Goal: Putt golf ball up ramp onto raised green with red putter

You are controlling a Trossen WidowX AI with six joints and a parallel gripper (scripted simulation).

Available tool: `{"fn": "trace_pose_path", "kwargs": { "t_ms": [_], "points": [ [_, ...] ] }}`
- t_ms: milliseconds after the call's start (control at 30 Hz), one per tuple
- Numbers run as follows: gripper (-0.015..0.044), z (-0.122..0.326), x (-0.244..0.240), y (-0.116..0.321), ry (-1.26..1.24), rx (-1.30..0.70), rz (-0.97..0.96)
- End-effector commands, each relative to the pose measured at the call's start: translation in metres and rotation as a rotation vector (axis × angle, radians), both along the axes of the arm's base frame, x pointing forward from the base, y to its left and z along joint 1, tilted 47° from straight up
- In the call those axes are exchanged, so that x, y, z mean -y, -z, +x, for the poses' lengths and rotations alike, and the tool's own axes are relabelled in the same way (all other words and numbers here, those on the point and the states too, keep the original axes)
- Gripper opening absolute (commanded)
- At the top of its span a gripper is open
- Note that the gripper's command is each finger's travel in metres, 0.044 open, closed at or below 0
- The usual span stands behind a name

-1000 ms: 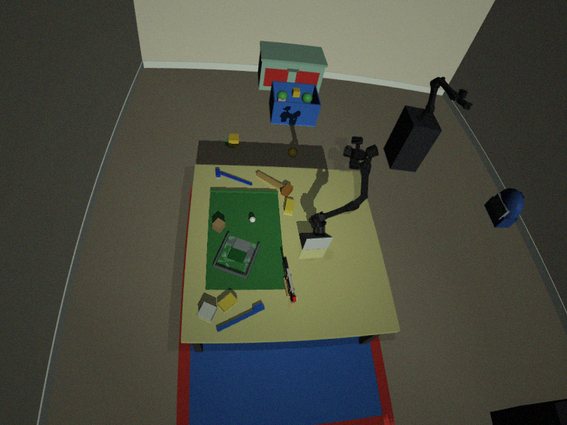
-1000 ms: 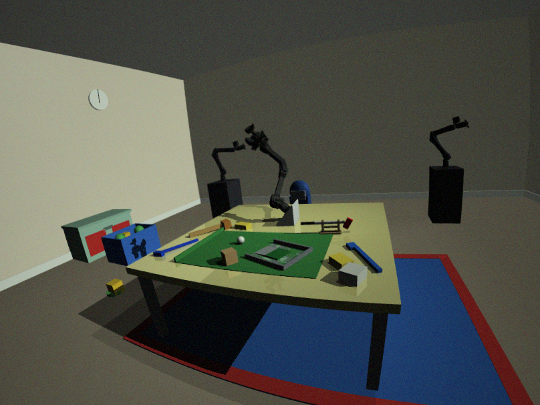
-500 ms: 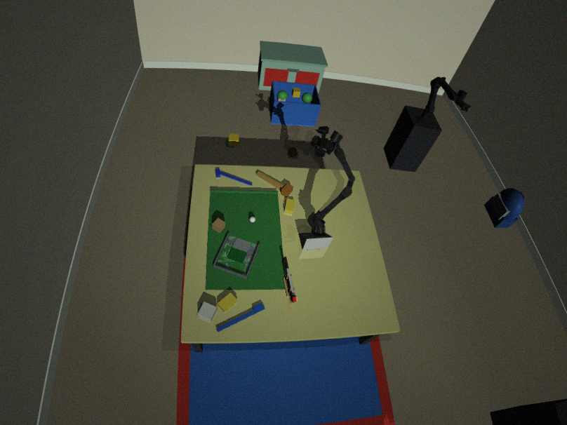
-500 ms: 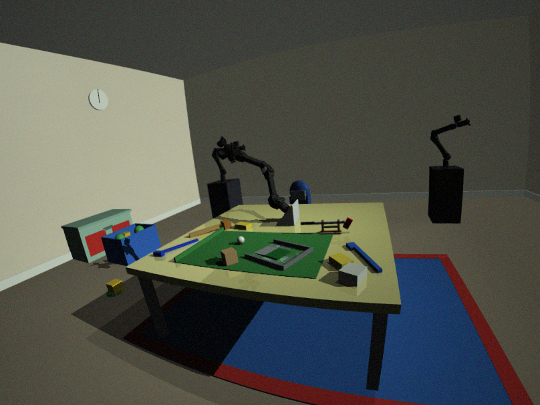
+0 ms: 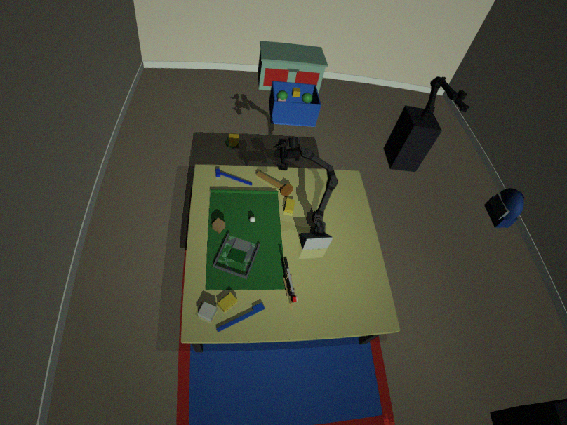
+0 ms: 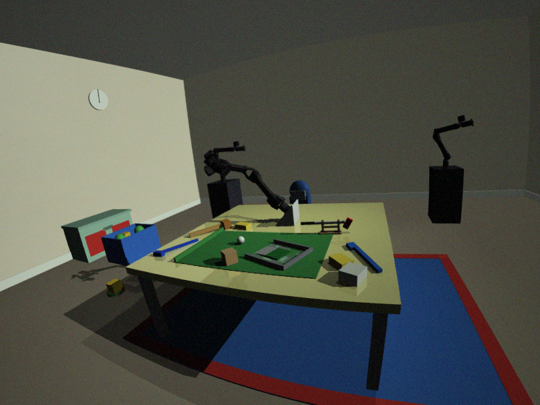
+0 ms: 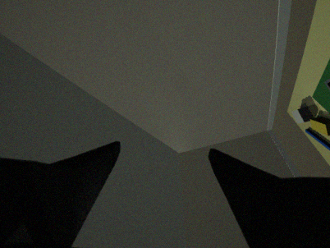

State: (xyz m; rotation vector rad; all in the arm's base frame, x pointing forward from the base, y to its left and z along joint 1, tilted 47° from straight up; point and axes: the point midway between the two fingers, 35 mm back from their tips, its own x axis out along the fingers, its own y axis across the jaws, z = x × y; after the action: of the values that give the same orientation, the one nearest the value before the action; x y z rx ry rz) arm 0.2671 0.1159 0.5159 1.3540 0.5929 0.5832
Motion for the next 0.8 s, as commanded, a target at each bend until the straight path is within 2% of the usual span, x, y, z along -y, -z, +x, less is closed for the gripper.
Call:
{"fn": "trace_pose_path", "kwargs": {
  "t_ms": [0, 200, 367, 667, 767],
  "points": [
    [0.044, 0.037, -0.015, 0.041, -0.007, -0.032, -0.135],
    [0.044, 0.089, -0.053, 0.133, -0.08, -0.079, -0.447],
    [0.044, 0.109, -0.087, 0.218, -0.208, -0.097, -0.738],
    [0.044, 0.091, -0.136, 0.368, -0.598, -0.051, -1.237],
    [0.044, 0.079, -0.144, 0.402, -0.719, -0.025, -1.344]
  ]
}}
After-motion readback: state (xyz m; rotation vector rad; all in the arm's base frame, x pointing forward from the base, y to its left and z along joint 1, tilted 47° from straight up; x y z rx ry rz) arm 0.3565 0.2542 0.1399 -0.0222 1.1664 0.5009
